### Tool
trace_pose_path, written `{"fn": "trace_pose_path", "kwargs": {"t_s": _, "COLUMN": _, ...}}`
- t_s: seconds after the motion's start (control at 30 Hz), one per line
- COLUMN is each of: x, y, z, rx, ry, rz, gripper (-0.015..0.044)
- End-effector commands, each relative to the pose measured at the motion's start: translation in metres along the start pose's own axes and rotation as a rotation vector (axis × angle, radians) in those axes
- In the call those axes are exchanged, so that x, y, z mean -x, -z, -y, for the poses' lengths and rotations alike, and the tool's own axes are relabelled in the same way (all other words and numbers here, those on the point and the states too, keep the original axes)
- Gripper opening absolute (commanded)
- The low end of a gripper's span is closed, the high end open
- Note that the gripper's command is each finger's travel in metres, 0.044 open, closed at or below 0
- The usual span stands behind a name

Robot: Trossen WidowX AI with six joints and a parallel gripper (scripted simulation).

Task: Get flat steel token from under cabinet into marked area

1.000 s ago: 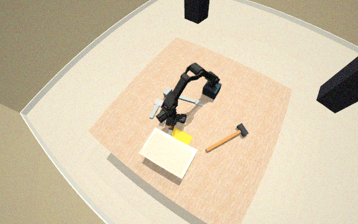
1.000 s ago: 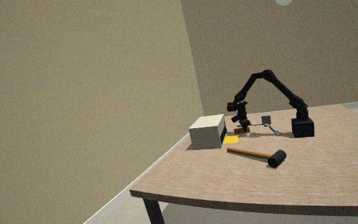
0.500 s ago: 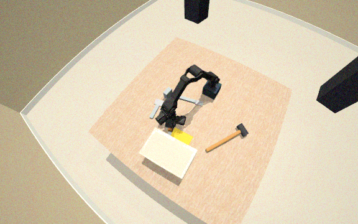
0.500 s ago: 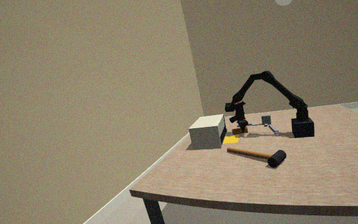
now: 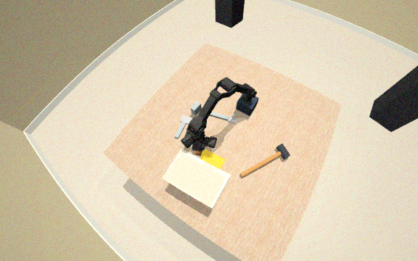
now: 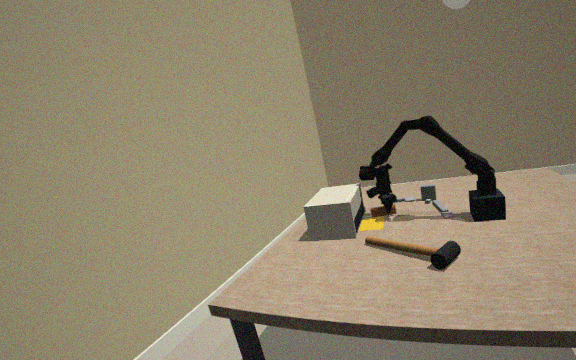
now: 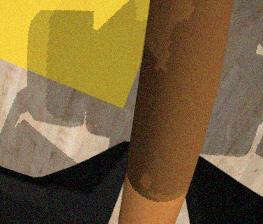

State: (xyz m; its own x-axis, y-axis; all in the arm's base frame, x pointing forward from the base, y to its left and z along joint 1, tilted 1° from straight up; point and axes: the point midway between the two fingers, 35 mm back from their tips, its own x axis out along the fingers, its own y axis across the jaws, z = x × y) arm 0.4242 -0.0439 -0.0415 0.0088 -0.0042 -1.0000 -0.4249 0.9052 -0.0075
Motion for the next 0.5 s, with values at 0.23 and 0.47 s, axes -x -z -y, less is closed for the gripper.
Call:
{"fn": "trace_pose_path", "kwargs": {"t_s": 0.23, "x": -0.002, "y": -0.003, "z": -0.007, "rx": -0.002, "ry": 0.001, "rz": 0.002, "gripper": 0.0000}}
{"fn": "trace_pose_path", "kwargs": {"t_s": 0.47, "x": -0.002, "y": -0.002, "z": -0.015, "rx": -0.002, "ry": 0.001, "rz": 0.002, "gripper": 0.0000}}
